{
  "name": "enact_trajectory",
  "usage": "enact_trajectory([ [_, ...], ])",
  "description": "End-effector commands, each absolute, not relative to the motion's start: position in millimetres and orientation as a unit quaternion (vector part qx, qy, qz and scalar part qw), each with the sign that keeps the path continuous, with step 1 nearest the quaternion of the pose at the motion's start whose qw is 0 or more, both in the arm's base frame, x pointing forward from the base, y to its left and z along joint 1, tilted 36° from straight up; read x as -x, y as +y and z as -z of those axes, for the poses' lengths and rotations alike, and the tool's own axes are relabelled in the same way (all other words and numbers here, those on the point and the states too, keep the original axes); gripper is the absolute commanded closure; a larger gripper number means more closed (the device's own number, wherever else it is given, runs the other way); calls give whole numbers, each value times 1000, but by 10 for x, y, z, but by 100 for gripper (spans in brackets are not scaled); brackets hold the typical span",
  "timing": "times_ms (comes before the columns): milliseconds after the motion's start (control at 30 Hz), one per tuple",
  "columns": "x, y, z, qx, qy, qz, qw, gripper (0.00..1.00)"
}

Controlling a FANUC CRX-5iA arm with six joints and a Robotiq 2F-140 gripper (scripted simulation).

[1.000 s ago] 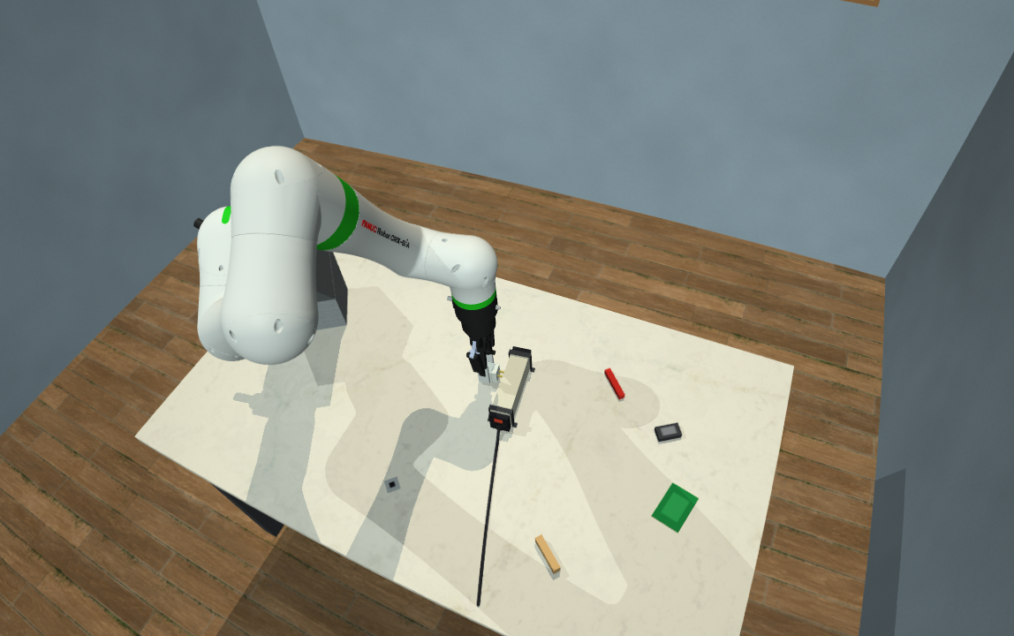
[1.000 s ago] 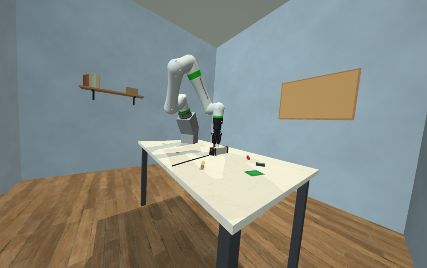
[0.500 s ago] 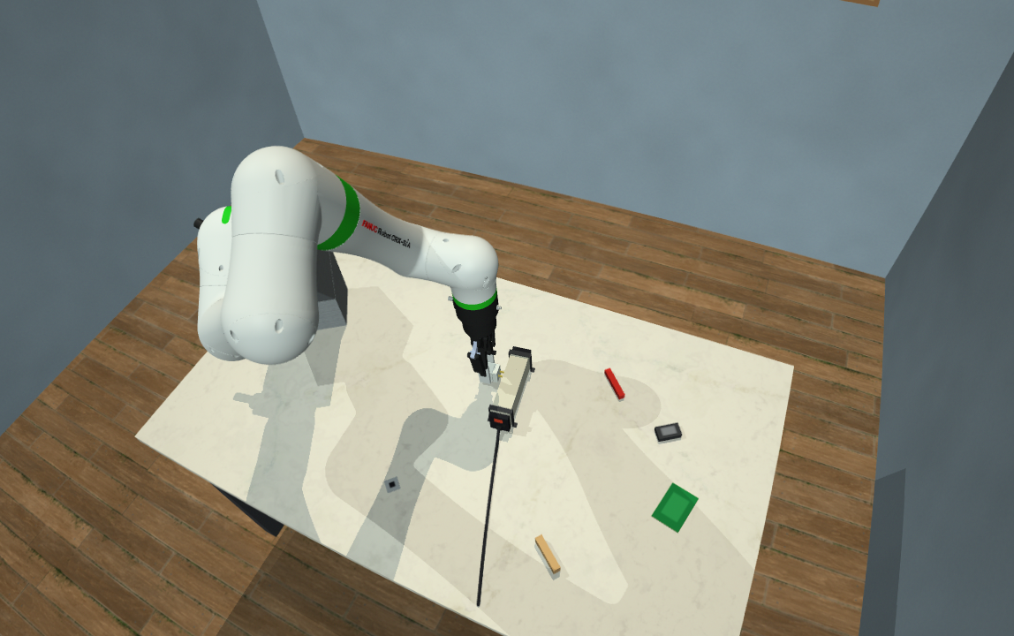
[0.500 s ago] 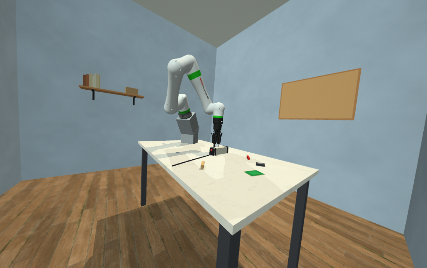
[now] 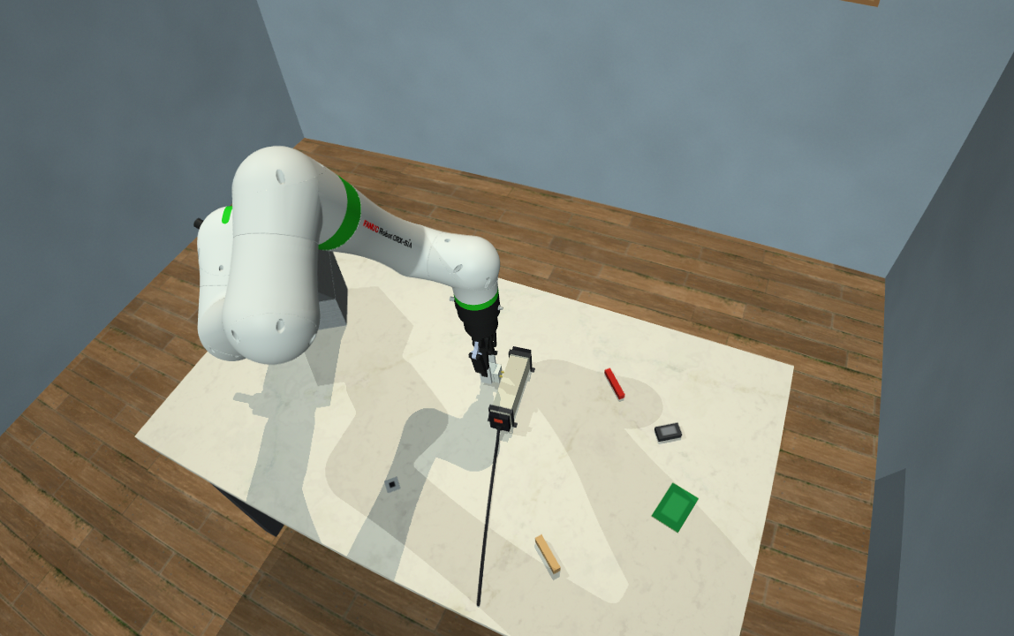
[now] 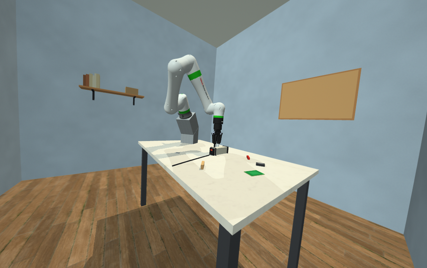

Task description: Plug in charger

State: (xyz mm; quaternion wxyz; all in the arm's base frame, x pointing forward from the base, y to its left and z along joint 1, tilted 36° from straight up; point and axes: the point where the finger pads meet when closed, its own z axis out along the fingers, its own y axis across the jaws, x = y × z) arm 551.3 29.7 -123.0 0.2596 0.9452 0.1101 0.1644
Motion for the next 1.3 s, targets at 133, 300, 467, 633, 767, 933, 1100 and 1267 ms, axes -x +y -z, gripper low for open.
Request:
enact_trajectory([
  [133, -5529, 307, 1222, -945, 110, -165, 259, 90],
  [300, -5545, 313, 1218, -945, 110, -165, 259, 90],
  [467, -5562, 318, 1213, -945, 110, -165, 259, 90],
  [633, -5579, 324, 1208, -945, 110, -165, 259, 90],
  [767, -5586, 326, 1206, -945, 110, -165, 259, 90],
  [933, -5603, 331, 1201, -945, 110, -165, 259, 90],
  [1100, -5619, 336, 1197, -945, 110, -165, 259, 90],
  [1267, -5628, 339, 1194, -945, 110, -165, 259, 90],
])
